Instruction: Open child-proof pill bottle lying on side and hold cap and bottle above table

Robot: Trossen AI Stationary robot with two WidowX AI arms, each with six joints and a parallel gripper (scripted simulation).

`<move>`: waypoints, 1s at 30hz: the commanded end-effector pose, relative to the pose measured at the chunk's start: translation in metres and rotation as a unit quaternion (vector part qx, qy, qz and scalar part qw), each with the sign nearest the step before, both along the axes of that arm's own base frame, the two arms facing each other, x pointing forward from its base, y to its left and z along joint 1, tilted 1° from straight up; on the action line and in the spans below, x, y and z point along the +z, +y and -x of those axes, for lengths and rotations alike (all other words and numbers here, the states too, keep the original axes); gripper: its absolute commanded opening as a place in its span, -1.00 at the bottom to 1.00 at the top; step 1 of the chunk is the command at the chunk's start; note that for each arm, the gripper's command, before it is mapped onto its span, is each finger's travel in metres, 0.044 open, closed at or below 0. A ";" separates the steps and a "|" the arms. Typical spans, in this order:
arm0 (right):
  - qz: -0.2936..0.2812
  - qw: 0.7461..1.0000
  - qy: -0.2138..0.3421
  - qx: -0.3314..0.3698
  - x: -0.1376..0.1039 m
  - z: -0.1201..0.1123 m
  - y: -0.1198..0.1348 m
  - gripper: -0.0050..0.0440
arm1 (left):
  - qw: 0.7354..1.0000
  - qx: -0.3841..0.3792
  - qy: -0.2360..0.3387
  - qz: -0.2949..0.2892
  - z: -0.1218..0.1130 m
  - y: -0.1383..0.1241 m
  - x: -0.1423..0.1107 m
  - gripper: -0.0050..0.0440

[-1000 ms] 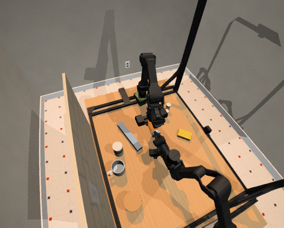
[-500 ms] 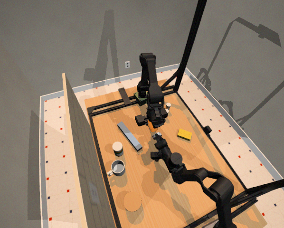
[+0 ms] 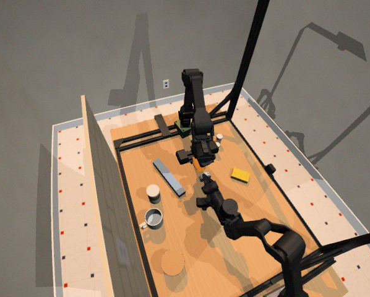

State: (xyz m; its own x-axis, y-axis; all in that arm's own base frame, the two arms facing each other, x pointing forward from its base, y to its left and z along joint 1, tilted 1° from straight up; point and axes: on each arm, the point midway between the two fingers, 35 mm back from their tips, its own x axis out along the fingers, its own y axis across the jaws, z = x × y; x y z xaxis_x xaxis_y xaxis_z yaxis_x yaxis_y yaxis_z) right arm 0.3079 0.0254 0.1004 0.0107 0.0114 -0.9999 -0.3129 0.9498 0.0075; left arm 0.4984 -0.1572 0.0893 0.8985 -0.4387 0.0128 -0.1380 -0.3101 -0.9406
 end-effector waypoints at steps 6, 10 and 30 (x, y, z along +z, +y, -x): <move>0.001 1.000 -0.003 0.000 0.002 -0.001 -0.001 -0.80 | 1.000 0.000 0.000 0.000 0.012 0.006 0.001 -0.80; 0.001 1.000 -0.003 0.000 0.002 -0.001 -0.001 -0.80 | 1.000 0.000 0.000 0.000 0.021 0.010 0.002 -0.80; 0.001 1.000 -0.003 0.000 0.002 -0.001 -0.001 -0.80 | 1.000 0.000 0.000 0.000 0.021 0.010 0.023 -0.80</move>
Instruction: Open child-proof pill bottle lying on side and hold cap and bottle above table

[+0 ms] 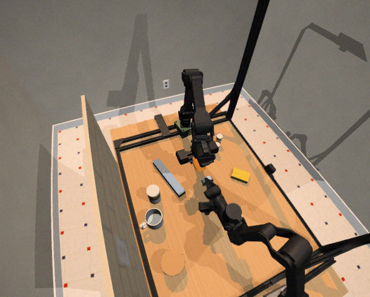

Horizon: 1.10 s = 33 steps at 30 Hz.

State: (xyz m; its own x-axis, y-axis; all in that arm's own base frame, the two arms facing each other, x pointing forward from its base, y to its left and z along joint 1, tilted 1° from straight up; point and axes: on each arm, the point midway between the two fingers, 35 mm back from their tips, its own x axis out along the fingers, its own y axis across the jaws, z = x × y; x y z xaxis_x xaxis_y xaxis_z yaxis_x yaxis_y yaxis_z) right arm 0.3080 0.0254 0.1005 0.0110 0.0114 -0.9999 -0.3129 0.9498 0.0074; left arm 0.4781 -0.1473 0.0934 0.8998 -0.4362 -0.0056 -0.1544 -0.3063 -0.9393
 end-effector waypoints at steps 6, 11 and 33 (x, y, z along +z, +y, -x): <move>0.001 1.000 -0.003 0.000 0.001 0.000 -0.001 -0.80 | 1.000 -0.001 -0.009 0.002 0.003 0.001 0.041 -0.80; 0.001 1.000 -0.003 0.000 0.001 0.000 -0.001 -0.80 | 1.000 -0.001 -0.009 0.002 0.004 0.001 0.047 -0.80; 0.001 1.000 -0.003 0.000 0.001 0.000 -0.001 -0.80 | 1.000 -0.001 -0.009 0.002 0.004 0.001 0.047 -0.80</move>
